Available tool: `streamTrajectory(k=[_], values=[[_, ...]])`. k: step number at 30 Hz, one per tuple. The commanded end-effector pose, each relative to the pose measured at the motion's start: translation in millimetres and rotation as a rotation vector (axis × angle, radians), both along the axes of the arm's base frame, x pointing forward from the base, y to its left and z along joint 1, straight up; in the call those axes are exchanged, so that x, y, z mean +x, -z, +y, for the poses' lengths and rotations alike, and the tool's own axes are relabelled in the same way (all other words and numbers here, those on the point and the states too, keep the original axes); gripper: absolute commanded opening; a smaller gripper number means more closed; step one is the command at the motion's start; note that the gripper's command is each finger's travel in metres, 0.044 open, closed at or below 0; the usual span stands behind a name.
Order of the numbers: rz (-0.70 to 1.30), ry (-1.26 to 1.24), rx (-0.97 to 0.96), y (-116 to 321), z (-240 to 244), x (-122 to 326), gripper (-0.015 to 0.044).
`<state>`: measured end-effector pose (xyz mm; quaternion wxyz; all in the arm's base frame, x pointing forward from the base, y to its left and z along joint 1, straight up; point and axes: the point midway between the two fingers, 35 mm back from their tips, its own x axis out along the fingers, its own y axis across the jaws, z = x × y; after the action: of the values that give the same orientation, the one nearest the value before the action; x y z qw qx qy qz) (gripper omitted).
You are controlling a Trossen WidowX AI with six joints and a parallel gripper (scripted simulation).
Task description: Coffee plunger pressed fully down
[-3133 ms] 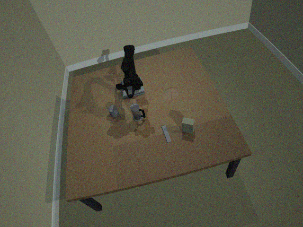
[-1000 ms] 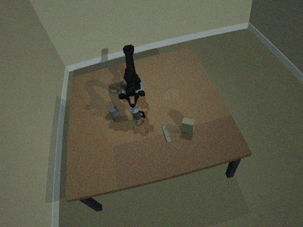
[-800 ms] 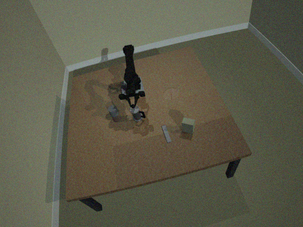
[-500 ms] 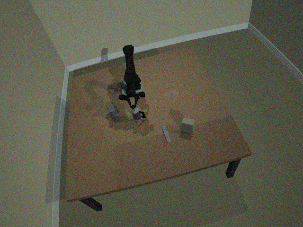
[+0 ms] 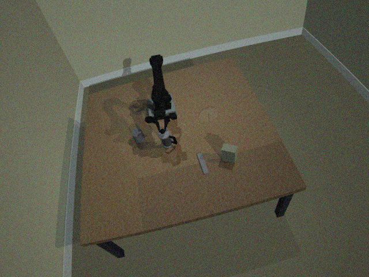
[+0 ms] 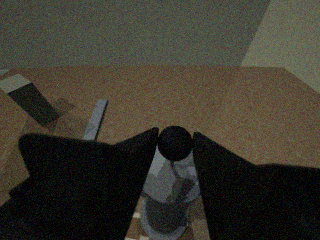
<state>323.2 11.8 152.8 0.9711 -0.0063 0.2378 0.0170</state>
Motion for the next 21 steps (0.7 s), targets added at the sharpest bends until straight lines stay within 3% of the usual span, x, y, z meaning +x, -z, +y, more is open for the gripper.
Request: streamTrajectory(k=[1, 21], values=[[0.028, 0.002, 0.001, 6.9, 0.0, 0.0, 0.0114], [0.008, 0.000, -0.001, 0.9, 0.2, 2.7, 0.0114]])
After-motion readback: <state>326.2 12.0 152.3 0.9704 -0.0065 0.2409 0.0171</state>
